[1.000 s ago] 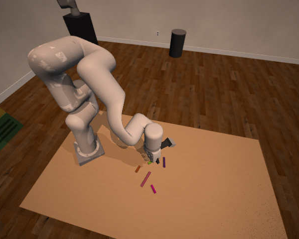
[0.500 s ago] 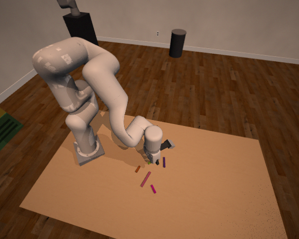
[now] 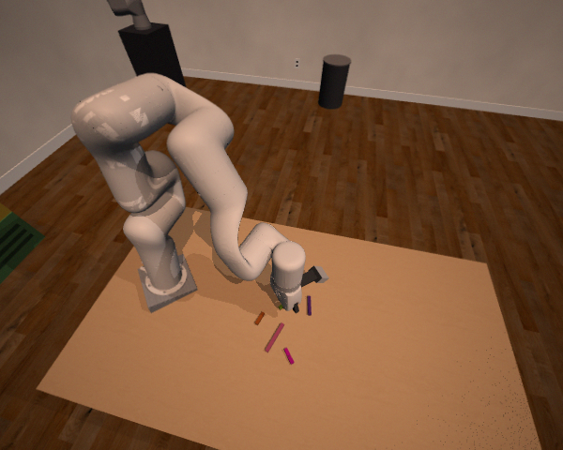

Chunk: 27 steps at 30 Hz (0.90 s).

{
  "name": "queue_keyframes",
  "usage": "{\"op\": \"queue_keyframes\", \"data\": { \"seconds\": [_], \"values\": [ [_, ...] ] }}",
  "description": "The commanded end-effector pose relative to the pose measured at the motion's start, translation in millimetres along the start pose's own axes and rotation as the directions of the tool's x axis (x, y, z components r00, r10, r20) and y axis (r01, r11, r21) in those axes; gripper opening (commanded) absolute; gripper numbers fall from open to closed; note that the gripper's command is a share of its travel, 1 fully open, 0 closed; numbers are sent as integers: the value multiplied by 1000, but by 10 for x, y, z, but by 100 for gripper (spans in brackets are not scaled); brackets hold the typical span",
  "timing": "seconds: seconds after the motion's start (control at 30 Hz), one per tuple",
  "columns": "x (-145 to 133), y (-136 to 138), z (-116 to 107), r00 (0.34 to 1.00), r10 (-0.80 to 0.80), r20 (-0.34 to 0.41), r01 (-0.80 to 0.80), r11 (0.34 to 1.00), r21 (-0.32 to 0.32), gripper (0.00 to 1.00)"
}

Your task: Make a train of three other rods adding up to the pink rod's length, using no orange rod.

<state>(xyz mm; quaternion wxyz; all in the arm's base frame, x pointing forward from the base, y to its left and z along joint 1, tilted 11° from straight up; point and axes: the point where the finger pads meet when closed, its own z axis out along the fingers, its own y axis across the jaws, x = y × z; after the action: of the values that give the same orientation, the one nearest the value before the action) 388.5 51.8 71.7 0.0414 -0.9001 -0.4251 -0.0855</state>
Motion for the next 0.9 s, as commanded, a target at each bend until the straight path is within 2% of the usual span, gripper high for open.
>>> {"op": "queue_keyframes", "data": {
  "seconds": [0.0,0.87],
  "values": [
    [13,12,17,1000,0,-3,0,1000,-3,24],
    [12,12,71,1000,0,-3,0,1000,-3,24]
  ]
}}
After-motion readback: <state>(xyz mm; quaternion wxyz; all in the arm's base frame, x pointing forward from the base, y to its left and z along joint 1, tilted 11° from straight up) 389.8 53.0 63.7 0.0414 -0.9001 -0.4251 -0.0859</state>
